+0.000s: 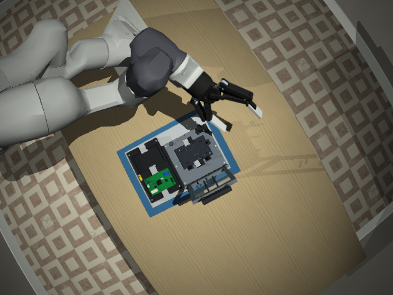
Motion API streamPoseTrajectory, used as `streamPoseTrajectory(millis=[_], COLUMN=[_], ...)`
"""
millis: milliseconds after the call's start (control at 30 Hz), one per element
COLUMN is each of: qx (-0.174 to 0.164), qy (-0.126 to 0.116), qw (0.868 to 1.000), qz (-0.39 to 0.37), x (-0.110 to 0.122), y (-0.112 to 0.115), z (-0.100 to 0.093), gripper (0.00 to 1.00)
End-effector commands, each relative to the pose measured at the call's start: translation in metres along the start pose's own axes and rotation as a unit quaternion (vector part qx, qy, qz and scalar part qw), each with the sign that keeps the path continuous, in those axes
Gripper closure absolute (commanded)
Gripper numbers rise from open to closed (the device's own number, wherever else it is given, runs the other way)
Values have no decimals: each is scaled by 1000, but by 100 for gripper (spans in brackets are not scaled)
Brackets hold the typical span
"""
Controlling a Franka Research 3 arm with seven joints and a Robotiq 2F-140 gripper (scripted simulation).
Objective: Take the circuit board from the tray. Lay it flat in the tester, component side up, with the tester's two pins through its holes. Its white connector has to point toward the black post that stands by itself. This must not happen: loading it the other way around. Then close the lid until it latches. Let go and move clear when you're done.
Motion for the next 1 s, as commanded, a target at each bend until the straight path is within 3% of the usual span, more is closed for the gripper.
streamPoseTrajectory(millis=[0, 667, 967], qx=[0, 0, 0], qy=[0, 0, 0], qw=[1000, 1000, 1000], qz=[0, 0, 0], x=[0, -1, -14], y=[0, 0, -9], z=[0, 0, -10], gripper=[0, 0, 0])
Point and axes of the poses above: the point where the finger pads meet when closed, its own z axis out along the fingers, its own x axis across the jaws, y = z × x, the point moved 3 cm from there along -z, back along the fingers, and after that the axes turned 1 degree about z, right-handed, at the moved point
